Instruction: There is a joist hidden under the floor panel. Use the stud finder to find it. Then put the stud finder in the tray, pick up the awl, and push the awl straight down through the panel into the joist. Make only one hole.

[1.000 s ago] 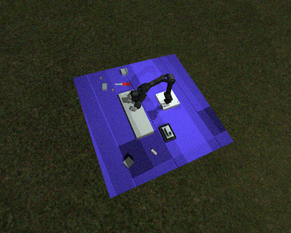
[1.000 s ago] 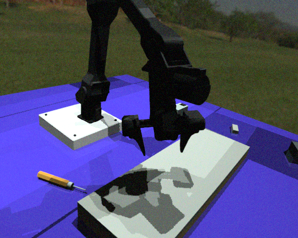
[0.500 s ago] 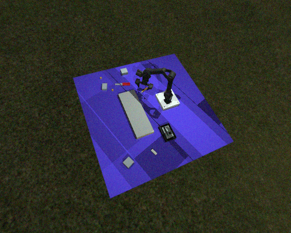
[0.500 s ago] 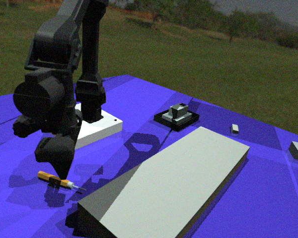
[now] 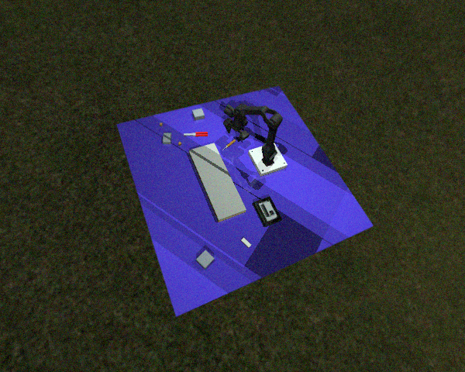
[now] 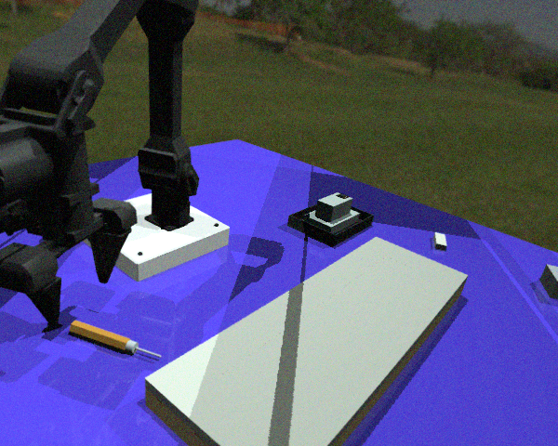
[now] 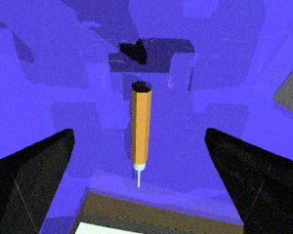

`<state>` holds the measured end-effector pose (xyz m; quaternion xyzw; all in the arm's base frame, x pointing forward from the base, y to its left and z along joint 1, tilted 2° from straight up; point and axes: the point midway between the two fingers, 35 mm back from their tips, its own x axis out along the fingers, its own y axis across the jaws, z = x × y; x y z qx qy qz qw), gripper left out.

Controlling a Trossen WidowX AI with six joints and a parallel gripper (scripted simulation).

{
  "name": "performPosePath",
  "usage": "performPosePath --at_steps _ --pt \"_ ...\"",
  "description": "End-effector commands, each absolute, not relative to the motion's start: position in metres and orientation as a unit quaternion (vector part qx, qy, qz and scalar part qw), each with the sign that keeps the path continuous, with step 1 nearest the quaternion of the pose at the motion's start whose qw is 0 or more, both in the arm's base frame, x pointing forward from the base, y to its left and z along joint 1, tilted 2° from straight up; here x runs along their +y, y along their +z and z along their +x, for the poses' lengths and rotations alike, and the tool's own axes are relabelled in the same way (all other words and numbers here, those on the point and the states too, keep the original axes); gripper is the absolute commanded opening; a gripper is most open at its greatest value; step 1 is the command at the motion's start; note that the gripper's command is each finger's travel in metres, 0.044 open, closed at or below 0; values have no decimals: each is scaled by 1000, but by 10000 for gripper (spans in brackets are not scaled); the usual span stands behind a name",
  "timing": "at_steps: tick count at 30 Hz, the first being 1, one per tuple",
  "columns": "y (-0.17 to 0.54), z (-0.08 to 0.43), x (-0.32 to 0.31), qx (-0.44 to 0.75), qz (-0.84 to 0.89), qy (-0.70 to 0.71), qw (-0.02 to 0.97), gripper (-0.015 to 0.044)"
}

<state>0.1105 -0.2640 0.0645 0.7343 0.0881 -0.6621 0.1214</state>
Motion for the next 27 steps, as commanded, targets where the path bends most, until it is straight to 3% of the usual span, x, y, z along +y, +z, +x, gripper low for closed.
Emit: performPosePath --at_steps 1,27 --pt "64 113 -262 87 735 -663 118 440" --pt "28 115 -265 87 735 -663 118 440"
